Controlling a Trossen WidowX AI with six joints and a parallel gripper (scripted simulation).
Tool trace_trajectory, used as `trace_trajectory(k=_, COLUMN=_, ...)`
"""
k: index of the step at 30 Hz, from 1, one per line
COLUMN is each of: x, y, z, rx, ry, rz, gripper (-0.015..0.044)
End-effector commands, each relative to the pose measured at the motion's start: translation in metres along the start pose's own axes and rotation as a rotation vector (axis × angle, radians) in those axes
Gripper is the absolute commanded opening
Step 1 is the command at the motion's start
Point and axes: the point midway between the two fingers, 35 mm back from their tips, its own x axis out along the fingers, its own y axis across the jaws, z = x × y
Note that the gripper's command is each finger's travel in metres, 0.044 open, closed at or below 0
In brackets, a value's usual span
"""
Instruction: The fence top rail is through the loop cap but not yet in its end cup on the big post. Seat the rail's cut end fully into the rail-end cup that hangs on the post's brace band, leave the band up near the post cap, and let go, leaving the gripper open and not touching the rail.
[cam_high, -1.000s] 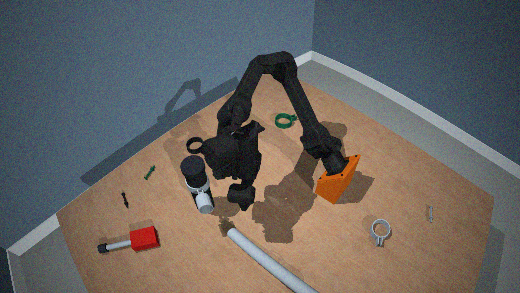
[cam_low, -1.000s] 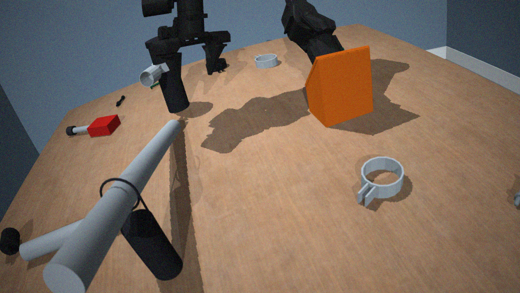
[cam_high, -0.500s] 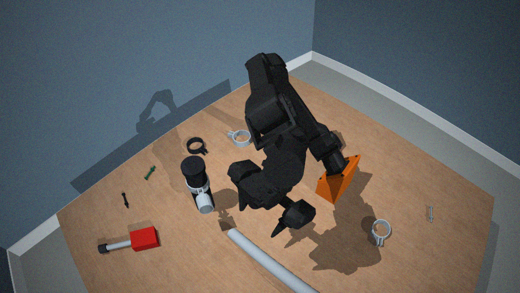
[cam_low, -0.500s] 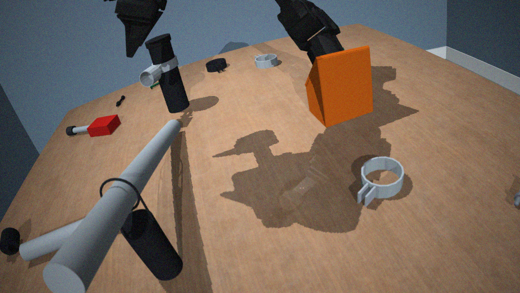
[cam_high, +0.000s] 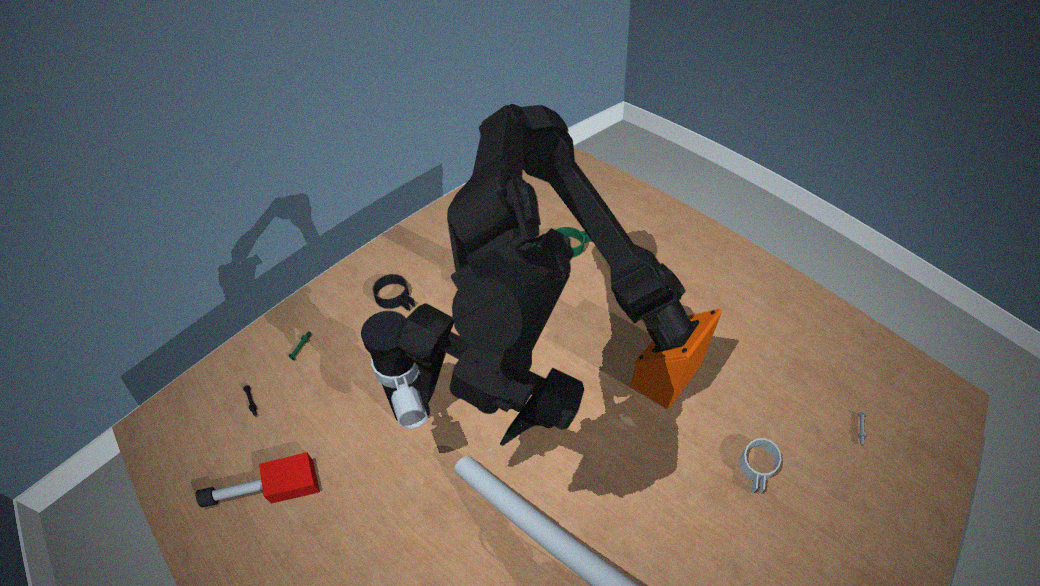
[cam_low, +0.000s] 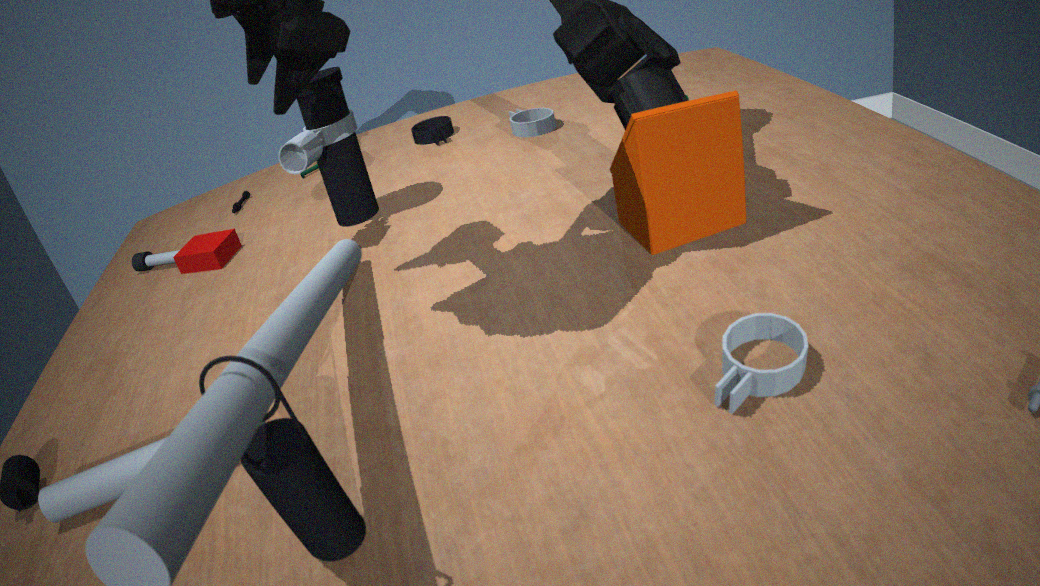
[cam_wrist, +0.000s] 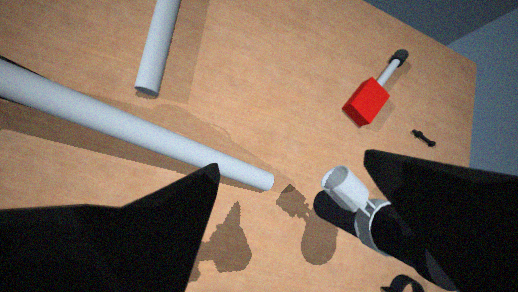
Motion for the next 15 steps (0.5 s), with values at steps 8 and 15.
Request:
trace_trajectory(k=8, x=0.018, y=-0.078, z=-0.054, rx=-0.732, ry=0.131, rz=-0.072, gripper=0.044)
trace_trajectory(k=15, x=0.018, y=-0.078, z=-0.054, rx=-0.732, ry=0.131, rz=-0.072, gripper=0.044)
